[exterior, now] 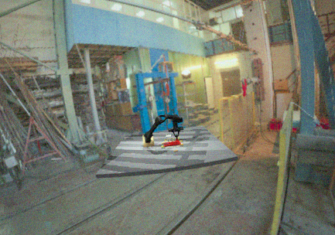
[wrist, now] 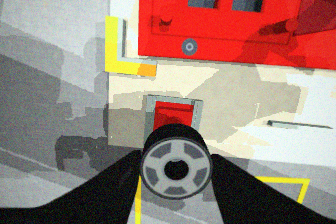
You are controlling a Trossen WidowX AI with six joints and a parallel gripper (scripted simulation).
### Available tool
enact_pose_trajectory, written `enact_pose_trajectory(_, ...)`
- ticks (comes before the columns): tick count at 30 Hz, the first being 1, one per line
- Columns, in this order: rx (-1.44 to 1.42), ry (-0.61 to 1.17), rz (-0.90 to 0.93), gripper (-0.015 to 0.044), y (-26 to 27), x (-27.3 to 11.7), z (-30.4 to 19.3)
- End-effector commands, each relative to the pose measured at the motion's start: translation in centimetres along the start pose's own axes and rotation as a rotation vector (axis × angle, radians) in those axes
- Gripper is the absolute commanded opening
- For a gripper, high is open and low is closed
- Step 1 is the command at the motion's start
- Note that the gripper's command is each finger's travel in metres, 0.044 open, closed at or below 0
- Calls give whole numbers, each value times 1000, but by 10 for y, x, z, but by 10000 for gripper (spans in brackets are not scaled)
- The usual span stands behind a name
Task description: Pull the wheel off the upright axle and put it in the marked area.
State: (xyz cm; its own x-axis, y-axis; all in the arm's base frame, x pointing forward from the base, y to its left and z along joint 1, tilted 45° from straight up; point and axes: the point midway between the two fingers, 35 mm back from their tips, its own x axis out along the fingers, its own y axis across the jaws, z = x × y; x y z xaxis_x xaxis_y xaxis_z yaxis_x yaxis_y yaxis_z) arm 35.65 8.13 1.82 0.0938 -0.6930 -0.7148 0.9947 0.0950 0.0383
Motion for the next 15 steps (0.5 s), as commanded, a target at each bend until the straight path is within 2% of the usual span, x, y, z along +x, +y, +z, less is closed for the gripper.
enact_pose_trajectory(1,4,4,0,0,0,-2,-1)
enact_pose_trajectory(6,3,4,1,0,0,-7,-1)
enact_pose_trajectory(15,3,5,1,0,-1,-39,2)
